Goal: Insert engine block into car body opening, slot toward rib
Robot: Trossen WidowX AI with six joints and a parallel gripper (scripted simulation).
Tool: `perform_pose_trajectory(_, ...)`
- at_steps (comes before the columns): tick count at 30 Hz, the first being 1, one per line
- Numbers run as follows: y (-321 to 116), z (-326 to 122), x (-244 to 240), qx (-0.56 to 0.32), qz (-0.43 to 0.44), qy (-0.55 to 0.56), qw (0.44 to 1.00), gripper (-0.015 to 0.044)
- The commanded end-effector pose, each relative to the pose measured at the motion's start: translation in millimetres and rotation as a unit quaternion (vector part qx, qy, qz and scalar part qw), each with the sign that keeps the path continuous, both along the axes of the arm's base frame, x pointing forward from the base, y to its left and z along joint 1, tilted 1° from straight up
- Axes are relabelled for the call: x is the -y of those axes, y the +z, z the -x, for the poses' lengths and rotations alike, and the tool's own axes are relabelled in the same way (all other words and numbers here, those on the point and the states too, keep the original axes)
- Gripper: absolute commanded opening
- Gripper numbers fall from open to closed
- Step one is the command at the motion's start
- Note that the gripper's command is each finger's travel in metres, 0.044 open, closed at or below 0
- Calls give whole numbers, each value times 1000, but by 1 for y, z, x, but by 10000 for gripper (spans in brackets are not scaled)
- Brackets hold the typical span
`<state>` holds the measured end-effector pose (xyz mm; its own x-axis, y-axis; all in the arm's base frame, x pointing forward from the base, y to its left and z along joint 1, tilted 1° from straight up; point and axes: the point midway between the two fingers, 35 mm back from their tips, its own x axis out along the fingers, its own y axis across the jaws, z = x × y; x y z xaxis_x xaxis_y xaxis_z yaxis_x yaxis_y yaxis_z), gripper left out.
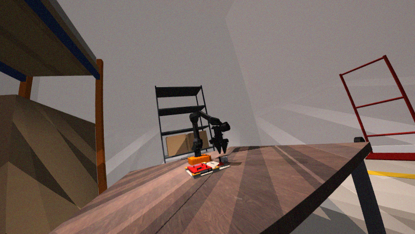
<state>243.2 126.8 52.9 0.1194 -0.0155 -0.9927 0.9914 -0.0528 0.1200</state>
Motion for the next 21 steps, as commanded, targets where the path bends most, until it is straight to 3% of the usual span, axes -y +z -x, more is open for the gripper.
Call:
perform_pose_trajectory(1,3,0,1,-35,-24,-67,997,440)
perform_pose_trajectory(21,-8,-14,4,-44,-31,-90,994,440)
